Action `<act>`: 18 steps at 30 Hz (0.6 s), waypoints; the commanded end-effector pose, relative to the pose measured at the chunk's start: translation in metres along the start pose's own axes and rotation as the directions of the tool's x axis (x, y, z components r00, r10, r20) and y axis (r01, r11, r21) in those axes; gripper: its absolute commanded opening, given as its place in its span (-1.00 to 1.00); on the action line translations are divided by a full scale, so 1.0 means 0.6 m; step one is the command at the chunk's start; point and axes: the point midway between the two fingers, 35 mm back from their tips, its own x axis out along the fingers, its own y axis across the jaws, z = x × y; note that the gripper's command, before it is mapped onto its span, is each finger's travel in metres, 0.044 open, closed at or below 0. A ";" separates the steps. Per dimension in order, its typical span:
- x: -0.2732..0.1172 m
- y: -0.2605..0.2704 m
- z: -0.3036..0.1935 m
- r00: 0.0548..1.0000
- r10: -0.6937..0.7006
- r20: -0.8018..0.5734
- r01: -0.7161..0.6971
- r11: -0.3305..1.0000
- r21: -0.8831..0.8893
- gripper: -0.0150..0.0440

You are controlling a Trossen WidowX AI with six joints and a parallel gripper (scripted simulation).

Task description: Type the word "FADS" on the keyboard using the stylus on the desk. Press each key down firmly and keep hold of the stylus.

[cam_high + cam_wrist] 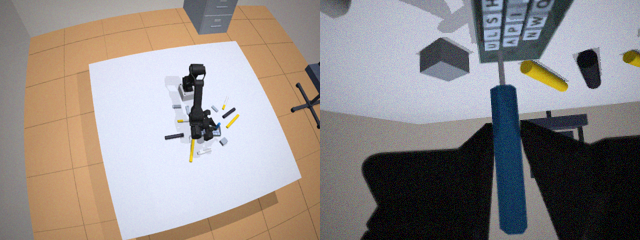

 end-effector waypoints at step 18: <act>0.064 -0.023 -0.012 1.000 -0.008 -0.027 0.008 1.000 0.007 -0.49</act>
